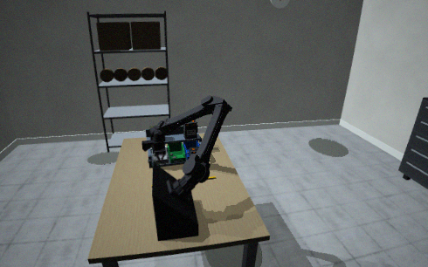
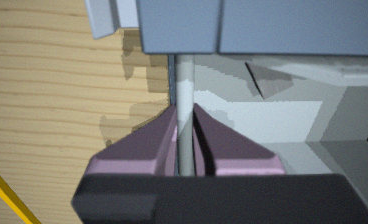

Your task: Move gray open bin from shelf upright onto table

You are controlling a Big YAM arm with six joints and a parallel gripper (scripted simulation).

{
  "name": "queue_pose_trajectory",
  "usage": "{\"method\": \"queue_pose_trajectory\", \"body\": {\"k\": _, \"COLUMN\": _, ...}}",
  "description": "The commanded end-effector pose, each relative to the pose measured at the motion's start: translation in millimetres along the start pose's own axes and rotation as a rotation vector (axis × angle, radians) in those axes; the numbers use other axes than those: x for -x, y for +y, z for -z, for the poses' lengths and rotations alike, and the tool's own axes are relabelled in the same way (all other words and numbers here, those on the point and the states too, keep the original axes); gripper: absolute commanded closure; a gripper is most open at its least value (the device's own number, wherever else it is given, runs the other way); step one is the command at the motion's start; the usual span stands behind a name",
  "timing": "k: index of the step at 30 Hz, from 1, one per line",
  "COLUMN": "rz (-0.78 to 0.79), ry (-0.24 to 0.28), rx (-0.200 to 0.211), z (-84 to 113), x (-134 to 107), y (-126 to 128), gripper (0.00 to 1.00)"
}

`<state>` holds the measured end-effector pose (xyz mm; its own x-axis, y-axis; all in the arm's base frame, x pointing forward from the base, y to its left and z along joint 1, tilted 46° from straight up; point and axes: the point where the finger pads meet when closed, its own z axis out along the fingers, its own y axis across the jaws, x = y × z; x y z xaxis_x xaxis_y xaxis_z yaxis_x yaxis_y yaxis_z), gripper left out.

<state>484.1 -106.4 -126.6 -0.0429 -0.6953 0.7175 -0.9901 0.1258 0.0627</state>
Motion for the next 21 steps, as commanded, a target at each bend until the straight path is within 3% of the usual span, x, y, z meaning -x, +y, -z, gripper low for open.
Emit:
{"method": "queue_pose_trajectory", "body": {"k": 1, "rz": -0.018, "ry": -0.011, "rx": -0.056, "z": 33.5, "x": -1.8, "y": -18.2, "gripper": 1.00}}
{"method": "queue_pose_trajectory", "body": {"k": 21, "rz": -0.019, "ry": -0.012, "rx": -0.057, "z": 36.9, "x": -1.8, "y": -18.3, "gripper": 1.00}}
